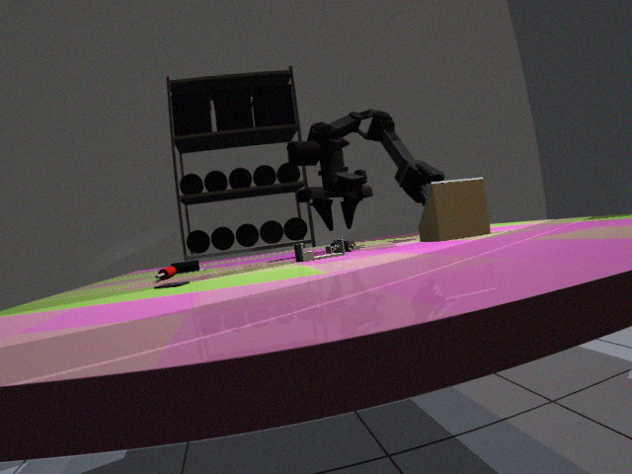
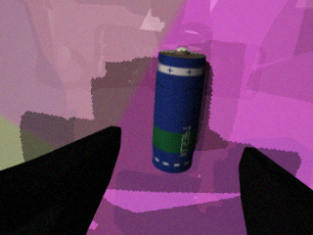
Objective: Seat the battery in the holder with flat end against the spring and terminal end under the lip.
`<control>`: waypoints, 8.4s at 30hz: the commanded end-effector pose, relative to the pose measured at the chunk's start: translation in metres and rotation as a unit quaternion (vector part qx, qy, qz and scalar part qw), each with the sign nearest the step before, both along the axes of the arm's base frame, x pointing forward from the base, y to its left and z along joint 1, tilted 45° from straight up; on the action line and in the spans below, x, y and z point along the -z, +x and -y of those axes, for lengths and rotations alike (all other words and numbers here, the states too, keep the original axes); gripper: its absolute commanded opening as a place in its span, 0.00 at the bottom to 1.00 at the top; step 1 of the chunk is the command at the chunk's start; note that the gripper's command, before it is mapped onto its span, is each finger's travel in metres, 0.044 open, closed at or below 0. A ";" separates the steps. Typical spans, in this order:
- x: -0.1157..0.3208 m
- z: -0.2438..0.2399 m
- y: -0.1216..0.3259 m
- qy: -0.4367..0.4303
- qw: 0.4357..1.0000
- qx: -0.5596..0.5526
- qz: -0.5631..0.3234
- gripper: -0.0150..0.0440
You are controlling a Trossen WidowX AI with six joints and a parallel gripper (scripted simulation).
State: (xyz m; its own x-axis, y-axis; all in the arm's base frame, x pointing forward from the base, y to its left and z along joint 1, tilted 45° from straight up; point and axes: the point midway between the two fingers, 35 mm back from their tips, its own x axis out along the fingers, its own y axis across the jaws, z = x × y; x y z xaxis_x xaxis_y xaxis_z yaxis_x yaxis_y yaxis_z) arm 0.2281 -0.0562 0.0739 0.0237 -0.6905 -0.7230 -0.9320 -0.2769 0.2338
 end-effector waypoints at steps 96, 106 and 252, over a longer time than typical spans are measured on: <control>0.031 -0.062 0.061 0.003 0.867 0.360 0.344 0.40; 0.051 -0.089 0.077 0.007 0.744 0.481 0.463 0.40; 0.107 -0.055 0.065 0.205 0.659 0.471 0.549 0.40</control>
State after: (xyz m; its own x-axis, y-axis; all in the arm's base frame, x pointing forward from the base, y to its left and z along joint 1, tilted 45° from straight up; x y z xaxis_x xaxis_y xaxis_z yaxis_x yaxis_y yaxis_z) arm 0.2956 0.0007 -0.0287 0.4215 -0.5108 -0.7493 -0.2724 0.7168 -0.6419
